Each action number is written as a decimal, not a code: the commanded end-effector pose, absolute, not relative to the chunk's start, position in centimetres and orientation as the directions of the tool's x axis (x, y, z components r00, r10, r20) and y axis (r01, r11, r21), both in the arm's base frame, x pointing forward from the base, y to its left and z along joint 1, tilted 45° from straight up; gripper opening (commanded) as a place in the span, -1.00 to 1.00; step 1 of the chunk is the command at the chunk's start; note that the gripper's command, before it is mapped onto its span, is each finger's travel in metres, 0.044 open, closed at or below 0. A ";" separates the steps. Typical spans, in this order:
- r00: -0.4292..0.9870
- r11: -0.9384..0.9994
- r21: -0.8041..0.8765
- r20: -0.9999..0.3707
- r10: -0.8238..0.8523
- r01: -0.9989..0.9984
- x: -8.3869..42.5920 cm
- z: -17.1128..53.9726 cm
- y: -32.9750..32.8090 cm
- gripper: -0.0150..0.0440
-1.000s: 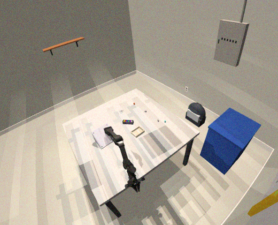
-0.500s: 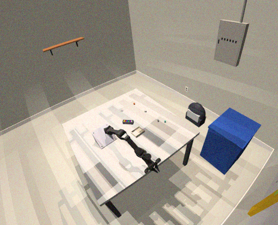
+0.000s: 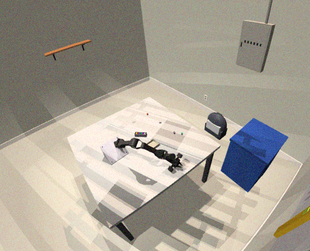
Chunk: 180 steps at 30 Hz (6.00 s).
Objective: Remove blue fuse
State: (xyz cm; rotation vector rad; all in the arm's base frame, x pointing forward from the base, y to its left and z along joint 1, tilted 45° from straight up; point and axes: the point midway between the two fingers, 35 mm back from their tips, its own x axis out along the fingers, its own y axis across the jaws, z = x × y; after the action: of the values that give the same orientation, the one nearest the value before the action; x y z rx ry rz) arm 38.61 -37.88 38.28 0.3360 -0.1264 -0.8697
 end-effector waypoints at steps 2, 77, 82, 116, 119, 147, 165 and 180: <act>0.694 0.646 0.266 -0.157 -0.703 0.715 42.9 33.8 -33.0 -0.25; 0.171 0.381 -0.537 -0.718 -0.674 -0.752 28.8 -2.3 7.2 -0.25; 0.172 0.381 -0.538 -0.718 -0.675 -0.752 28.9 -2.6 6.9 -0.25; 0.167 0.388 -0.537 -0.720 -0.673 -0.749 29.1 -3.8 5.8 -0.43; 0.167 0.388 -0.537 -0.720 -0.673 -0.749 29.1 -3.8 5.8 -0.49; 0.168 0.386 -0.537 -0.720 -0.673 -0.750 29.0 -2.9 6.6 -0.49; 0.169 0.385 -0.537 -0.720 -0.673 -0.751 28.8 -2.3 7.2 -0.49; 0.170 0.384 -0.537 -0.719 -0.674 -0.751 28.7 -1.8 7.7 -0.49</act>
State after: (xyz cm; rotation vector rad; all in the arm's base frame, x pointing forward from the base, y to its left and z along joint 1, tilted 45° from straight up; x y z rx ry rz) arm 28.74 7.45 -1.98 -1.3318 1.5404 0.0876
